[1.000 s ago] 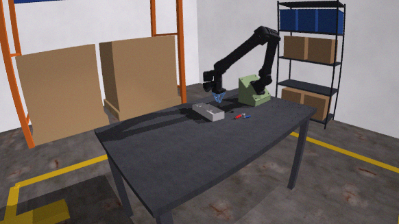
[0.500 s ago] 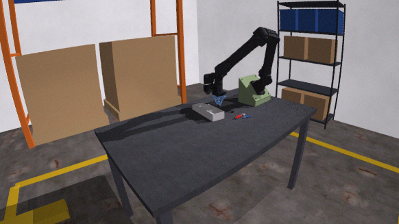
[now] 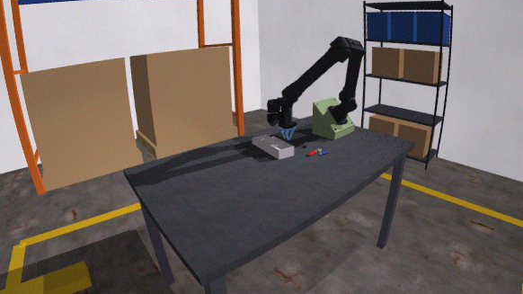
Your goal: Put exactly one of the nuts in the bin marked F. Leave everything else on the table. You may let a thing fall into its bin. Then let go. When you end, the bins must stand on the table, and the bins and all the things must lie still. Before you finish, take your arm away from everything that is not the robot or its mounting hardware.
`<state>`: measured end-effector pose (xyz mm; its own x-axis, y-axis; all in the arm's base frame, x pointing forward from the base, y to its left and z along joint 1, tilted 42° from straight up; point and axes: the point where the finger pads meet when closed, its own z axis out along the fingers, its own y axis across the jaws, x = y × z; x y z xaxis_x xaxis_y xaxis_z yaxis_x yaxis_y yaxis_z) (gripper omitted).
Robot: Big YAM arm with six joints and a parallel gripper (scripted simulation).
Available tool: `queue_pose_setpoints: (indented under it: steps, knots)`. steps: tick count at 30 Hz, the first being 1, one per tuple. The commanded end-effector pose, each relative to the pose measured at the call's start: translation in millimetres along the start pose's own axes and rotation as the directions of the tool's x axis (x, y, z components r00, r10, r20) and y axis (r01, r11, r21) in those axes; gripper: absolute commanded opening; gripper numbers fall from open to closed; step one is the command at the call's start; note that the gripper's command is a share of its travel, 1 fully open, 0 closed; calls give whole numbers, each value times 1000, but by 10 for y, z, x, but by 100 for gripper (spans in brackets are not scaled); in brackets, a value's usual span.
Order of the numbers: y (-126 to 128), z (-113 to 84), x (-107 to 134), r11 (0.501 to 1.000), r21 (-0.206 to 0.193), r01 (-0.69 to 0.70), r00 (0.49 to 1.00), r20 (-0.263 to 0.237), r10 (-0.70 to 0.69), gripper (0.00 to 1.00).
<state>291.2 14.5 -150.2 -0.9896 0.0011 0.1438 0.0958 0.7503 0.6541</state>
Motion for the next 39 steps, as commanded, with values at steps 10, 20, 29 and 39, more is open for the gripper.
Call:
queue_pose_setpoints:
  steps: [10,20,29,39]
  knots:
    - [-16,-54,-111,1000,7,4,1000,27,-5,30]
    - [-21,-49,-119,1000,7,4,1000,27,-5,30]
    - [-20,-48,-131,1000,7,5,1000,27,-5,11]
    - [-19,-50,-133,1000,7,5,1000,27,-5,11]
